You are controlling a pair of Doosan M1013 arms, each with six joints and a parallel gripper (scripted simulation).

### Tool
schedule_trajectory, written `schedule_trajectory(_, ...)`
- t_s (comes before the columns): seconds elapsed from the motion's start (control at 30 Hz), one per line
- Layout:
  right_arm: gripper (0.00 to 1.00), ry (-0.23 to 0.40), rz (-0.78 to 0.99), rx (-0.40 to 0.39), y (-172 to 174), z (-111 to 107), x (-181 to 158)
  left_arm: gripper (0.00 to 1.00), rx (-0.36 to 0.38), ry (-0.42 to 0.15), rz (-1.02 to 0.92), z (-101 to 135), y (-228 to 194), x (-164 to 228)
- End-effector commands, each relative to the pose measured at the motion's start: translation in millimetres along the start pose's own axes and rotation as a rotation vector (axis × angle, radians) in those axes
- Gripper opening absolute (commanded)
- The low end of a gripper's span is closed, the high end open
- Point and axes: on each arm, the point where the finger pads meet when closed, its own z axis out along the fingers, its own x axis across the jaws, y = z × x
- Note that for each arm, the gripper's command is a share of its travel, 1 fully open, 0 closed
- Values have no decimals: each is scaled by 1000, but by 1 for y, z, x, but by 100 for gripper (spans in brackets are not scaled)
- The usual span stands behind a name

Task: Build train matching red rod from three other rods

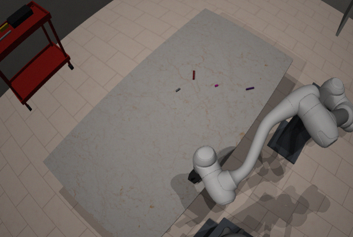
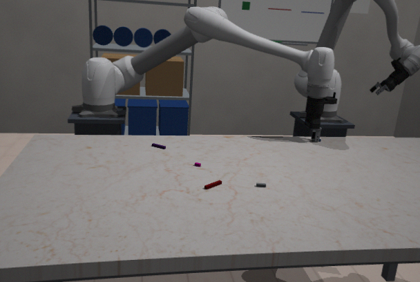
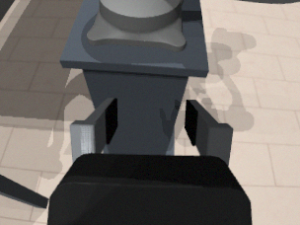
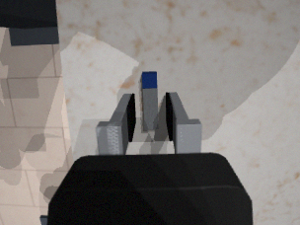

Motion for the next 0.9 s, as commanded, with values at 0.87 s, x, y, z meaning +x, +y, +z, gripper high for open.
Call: schedule_trajectory(0.87, 54, 1, 0, 2, 0, -91, 0, 100, -1, 0, 0, 0, 0, 0)
